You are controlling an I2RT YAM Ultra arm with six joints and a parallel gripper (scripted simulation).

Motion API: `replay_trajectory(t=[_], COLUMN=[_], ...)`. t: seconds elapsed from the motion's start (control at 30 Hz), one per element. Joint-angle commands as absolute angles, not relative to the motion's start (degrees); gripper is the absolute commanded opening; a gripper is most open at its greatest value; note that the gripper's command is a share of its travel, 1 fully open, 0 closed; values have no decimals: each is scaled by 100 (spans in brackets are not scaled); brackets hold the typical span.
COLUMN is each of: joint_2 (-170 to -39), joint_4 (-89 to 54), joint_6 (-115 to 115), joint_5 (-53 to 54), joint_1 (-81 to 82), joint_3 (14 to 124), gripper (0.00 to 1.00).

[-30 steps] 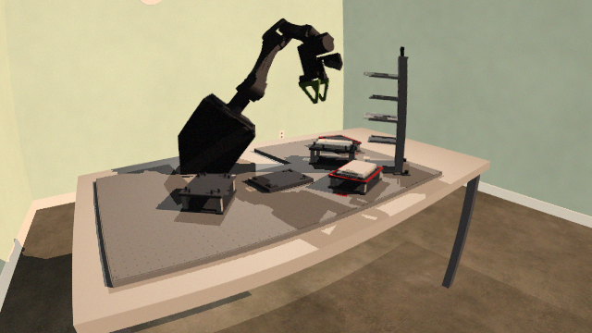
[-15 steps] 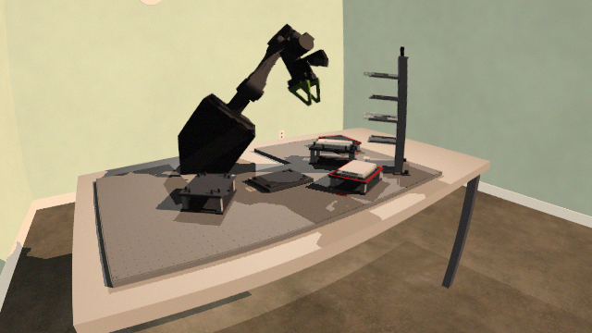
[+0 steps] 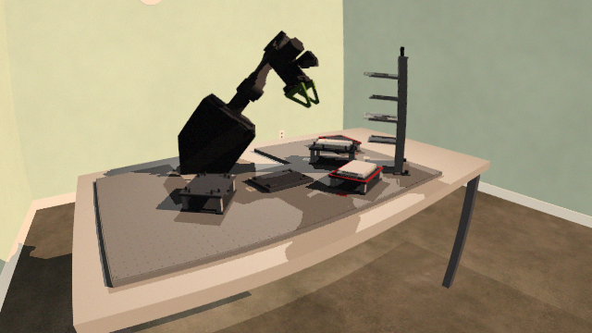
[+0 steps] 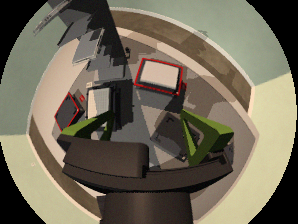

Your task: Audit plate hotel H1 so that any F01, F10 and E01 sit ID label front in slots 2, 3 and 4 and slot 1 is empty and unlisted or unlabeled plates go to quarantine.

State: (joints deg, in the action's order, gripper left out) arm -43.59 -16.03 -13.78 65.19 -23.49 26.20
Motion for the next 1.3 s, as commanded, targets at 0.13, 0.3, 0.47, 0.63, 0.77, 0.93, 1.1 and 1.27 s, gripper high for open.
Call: replay_trajectory(t=[0.13, 0.3, 0.47, 0.63, 0.77, 0.93, 1.1, 1.27], joint_2=[-4541, -4992, -5400, -5852, -6344, -6453, -6554, -6554], joint_4=[-357, -562, -933, -1346, -2021, -1823, -1851, -1851], joint_6=[-851, -1498, -2087, -2805, -3759, -3564, -3663, -3663], joint_5=[6979, 7336, 7582, 7786, 7963, 7807, 7777, 7777], joint_1=[-2719, -3122, -3415, -3680, -3941, -3944, -3955, -3955], joint_3=[2536, 2602, 2710, 2877, 3110, 3047, 3067, 3067], gripper=[100, 100, 100, 100, 100, 100, 100, 100])
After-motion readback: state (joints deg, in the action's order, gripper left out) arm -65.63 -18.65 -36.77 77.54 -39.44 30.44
